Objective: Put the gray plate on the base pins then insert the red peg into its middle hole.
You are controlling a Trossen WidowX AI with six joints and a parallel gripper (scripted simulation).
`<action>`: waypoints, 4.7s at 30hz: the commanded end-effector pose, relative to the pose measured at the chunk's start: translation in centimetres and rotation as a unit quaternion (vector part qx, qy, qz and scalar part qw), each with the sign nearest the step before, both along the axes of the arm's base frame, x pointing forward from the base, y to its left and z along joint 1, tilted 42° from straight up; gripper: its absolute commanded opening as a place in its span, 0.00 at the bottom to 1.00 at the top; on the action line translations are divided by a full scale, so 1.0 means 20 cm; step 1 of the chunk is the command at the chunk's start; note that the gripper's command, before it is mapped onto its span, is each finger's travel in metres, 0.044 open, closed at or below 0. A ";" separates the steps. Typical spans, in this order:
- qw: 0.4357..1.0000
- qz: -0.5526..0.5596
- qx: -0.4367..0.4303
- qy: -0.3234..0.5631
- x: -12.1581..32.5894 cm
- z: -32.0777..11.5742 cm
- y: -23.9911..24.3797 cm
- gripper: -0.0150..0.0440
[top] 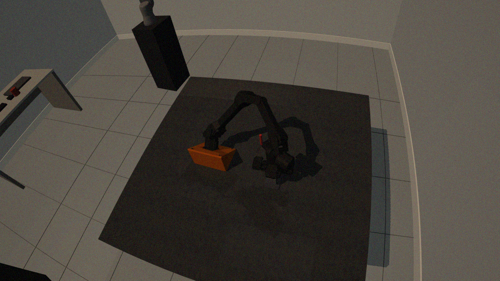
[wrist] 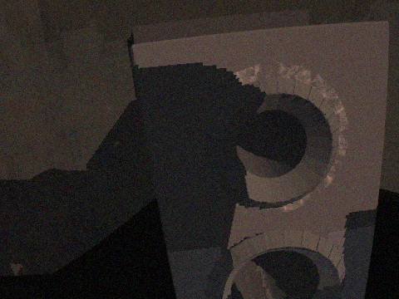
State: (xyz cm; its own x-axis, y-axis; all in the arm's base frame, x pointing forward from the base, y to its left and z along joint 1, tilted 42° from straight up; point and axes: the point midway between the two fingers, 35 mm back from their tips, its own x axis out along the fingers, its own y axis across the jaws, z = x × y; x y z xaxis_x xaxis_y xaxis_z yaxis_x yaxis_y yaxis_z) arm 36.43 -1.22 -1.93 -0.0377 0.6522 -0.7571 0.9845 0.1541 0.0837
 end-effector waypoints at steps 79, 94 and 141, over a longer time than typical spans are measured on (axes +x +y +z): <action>0.973 0.177 0.015 -0.146 -0.70 0.96 0.34 1.00; 0.973 0.177 0.015 -0.147 -0.69 0.81 0.48 1.00; 0.973 0.177 0.017 -0.147 -0.71 0.61 0.66 0.56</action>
State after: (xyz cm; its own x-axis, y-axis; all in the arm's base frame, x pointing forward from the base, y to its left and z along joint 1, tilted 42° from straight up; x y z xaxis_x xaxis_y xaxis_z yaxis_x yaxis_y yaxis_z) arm 22.38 12.03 10.23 -0.0482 0.6599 -0.7498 0.8007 0.4743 0.3659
